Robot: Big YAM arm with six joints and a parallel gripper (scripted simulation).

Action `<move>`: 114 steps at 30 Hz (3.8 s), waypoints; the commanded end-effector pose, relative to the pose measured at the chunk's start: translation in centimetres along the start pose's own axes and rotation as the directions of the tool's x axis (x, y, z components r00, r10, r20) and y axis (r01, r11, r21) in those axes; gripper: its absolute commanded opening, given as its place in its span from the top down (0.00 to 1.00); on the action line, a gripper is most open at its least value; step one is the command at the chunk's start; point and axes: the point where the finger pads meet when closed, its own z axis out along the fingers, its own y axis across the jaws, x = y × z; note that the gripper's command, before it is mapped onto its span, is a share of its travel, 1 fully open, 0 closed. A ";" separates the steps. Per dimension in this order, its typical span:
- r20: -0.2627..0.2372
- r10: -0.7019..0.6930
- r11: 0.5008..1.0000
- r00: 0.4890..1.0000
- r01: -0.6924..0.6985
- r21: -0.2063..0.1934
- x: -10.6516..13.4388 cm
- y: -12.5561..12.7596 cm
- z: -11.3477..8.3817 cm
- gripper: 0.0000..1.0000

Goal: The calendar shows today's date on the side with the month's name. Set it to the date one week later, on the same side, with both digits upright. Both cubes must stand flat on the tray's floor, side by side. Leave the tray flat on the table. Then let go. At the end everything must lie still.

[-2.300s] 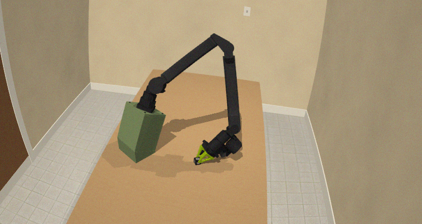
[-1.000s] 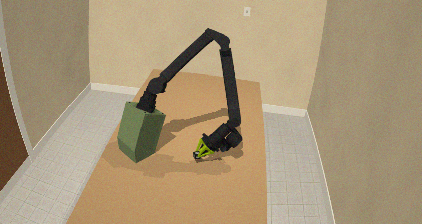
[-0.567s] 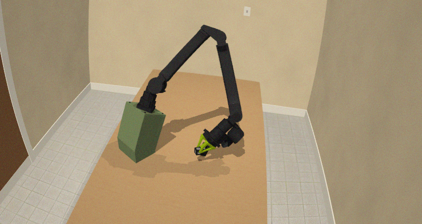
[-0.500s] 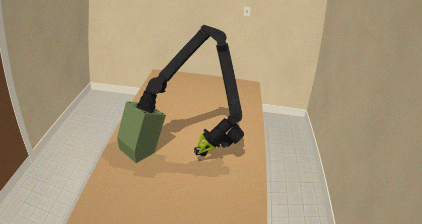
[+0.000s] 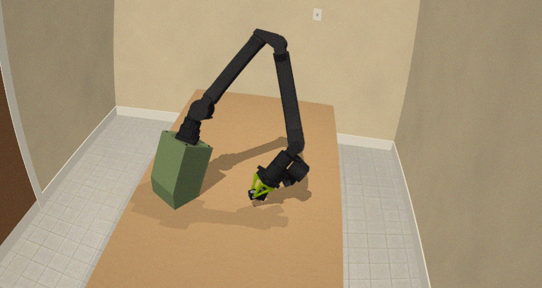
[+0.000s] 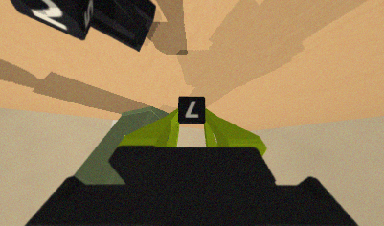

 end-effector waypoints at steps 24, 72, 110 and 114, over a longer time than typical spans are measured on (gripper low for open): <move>0.405 -0.012 0.999 0.914 -0.007 0.046 0.6 -1.5 -1.8 0.75; 0.915 -0.001 1.000 0.404 -0.018 0.009 1.3 -1.1 -0.2 0.75; 0.991 -0.009 1.000 0.130 -0.015 0.011 1.6 -0.9 -0.2 0.75; 0.991 -0.009 1.000 0.131 -0.015 0.011 1.6 -0.9 -0.2 0.75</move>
